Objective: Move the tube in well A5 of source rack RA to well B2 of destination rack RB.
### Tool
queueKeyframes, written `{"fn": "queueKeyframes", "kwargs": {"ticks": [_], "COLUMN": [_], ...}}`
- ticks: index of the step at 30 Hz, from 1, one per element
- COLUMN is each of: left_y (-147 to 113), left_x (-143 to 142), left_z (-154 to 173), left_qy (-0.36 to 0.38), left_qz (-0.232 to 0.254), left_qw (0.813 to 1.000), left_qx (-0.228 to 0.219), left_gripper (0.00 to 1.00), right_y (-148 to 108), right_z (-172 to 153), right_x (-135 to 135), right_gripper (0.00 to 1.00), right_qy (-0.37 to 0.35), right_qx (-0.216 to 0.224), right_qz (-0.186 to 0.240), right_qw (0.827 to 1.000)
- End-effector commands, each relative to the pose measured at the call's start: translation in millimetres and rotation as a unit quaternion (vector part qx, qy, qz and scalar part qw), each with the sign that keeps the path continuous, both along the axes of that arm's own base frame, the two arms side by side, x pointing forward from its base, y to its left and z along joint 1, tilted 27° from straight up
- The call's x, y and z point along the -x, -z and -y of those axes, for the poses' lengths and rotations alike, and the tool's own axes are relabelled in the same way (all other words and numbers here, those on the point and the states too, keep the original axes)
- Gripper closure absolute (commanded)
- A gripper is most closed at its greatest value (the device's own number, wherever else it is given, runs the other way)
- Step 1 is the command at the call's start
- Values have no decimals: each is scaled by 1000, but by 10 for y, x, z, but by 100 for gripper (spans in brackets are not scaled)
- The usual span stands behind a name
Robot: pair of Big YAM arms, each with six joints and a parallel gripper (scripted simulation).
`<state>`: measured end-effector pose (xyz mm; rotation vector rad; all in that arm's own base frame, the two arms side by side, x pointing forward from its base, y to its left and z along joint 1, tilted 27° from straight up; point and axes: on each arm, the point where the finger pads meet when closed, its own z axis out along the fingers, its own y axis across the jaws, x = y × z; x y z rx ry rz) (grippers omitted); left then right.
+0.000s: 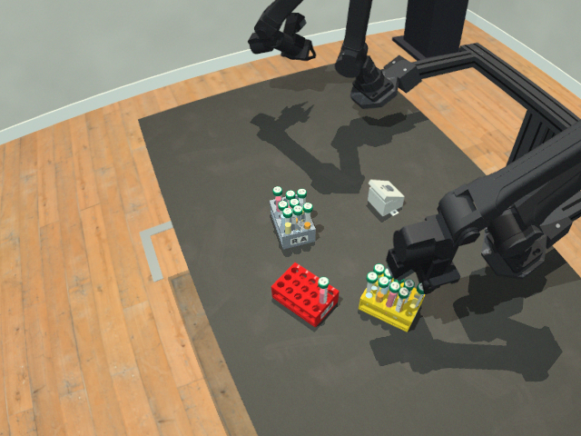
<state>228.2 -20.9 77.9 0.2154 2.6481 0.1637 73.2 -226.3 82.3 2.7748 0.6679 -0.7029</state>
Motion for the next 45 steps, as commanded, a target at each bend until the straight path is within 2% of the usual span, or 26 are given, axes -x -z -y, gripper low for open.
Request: {"fn": "queueKeyframes", "kwargs": {"ticks": [1,35,36,40,41,45], "left_y": [118,118,118,115,-12,-12], "left_x": [107,107,107,99,-1,-1], "left_z": [11,11,11,13,9,9], "left_qy": [4,4,4,4,1,1], "left_qz": [-19,-19,-19,-17,0,0], "left_qw": [1000,1000,1000,1000,1000,1000], "left_qx": [-2,-2,-2,-2,1,1], "left_gripper": [76,76,70,70,70,70], "right_y": [-62,-62,-62,-62,-62,-62], "right_z": [54,54,54,54,54,54], "right_x": [-40,-40,-40,-40,-40,-40], "right_gripper": [70,70,70,70,70,70], "right_qy": [0,0,0,0,0,0], "right_qx": [7,7,7,7,7,7], "right_qz": [6,6,6,6,6,6], "right_qw": [1000,1000,1000,1000,1000,1000]}}
